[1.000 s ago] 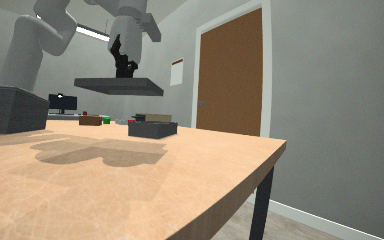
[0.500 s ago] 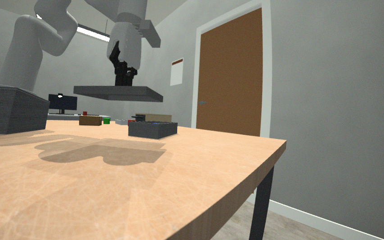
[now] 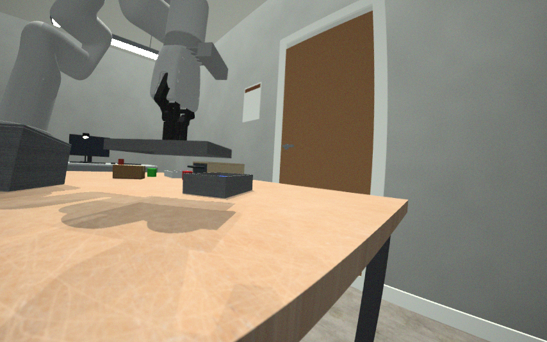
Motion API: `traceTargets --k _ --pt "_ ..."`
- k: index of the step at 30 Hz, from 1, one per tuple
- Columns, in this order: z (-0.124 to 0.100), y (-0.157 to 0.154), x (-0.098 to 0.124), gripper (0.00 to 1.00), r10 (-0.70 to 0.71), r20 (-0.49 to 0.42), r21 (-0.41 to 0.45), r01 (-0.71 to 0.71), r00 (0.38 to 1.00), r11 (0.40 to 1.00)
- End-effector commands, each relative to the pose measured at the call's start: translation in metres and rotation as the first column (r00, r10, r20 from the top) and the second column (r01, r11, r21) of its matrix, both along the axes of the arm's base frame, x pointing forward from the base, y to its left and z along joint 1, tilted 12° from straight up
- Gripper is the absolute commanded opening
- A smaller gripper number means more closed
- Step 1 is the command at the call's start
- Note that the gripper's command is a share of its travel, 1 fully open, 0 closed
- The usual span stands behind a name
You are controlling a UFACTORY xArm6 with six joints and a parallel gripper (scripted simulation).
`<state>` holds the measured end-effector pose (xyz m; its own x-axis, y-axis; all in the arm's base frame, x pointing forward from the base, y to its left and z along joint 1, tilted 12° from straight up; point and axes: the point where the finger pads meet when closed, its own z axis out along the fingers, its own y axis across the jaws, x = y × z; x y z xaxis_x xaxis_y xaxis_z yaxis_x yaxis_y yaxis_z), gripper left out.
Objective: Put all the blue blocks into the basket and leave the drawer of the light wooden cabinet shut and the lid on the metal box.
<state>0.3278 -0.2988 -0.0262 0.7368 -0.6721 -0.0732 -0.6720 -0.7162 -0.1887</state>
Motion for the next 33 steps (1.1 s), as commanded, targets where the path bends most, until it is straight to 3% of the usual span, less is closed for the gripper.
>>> traceTargets --k 1,33 --pt "-0.011 0.001 0.002 0.0 0.0 0.003 -0.003 0.0 1.0 1.0" --pt "-0.066 0.01 0.006 0.0 0.0 0.003 -0.003 0.0 1.0 1.0"
